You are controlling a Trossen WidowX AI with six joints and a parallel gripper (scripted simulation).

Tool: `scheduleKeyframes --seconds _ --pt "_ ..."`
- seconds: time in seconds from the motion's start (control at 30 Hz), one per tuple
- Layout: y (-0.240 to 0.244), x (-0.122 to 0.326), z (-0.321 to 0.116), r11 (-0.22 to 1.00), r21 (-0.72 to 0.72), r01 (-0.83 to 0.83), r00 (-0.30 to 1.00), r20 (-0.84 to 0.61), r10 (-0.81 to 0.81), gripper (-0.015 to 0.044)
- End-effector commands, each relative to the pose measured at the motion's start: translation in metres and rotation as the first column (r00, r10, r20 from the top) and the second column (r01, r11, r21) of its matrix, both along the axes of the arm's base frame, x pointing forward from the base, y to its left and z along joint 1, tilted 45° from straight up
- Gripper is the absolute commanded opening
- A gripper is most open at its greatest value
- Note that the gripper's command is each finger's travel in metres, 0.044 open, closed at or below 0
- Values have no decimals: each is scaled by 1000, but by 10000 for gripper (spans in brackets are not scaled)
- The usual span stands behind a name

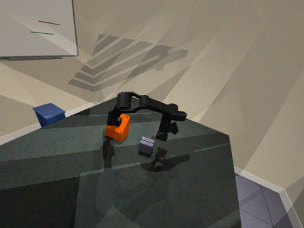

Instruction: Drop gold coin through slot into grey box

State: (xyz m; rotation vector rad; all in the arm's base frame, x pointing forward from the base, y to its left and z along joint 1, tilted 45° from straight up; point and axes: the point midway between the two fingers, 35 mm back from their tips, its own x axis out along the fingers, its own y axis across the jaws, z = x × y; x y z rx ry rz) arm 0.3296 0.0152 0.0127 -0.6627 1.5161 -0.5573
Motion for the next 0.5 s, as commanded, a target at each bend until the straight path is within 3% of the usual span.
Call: scheduleKeyframes --seconds 0.0,0.47 --pt "-2 -9 4 1000 7 6 1000 7 -6 0" --pt "-12 -41 13 1000 6 5 1000 4 -5 0"
